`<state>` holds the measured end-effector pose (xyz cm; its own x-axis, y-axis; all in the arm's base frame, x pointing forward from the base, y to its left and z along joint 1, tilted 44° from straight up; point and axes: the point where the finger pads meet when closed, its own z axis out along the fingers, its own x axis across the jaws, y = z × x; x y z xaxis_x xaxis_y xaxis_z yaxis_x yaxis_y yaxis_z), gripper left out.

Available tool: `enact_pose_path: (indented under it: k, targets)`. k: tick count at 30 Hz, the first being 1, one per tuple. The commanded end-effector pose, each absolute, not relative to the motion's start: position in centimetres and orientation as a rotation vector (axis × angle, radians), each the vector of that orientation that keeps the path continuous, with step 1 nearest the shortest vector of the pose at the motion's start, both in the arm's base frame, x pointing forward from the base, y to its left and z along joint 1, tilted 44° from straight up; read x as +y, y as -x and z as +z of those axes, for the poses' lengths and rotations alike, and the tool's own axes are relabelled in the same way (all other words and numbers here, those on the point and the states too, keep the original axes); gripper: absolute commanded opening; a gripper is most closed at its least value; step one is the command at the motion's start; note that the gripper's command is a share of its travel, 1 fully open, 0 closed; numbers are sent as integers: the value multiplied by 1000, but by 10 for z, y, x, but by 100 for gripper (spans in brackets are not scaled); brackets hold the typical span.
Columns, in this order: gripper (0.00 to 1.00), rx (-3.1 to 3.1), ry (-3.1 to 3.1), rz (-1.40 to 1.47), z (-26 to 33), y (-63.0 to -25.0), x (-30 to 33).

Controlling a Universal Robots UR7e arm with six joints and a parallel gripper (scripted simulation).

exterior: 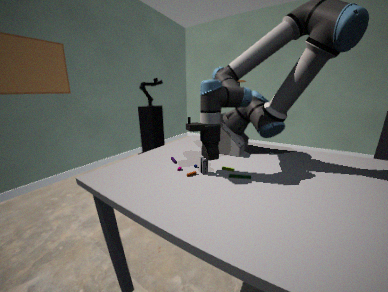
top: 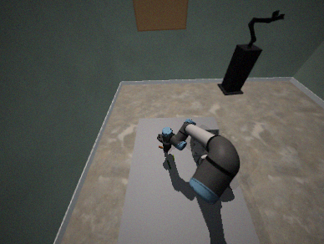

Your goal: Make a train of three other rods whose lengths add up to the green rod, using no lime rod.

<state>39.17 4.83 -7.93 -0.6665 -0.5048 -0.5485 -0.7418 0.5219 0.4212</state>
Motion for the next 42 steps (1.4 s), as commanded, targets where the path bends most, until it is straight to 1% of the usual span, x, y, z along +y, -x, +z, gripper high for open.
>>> enact_pose_path:
  k: [1,20,42]
  targets:
    - [24,2407,1031,916,-79,-392,48]
    - [24,2407,1031,916,-74,-391,43]
    - [24,2407,1031,916,-12,-385,-16]
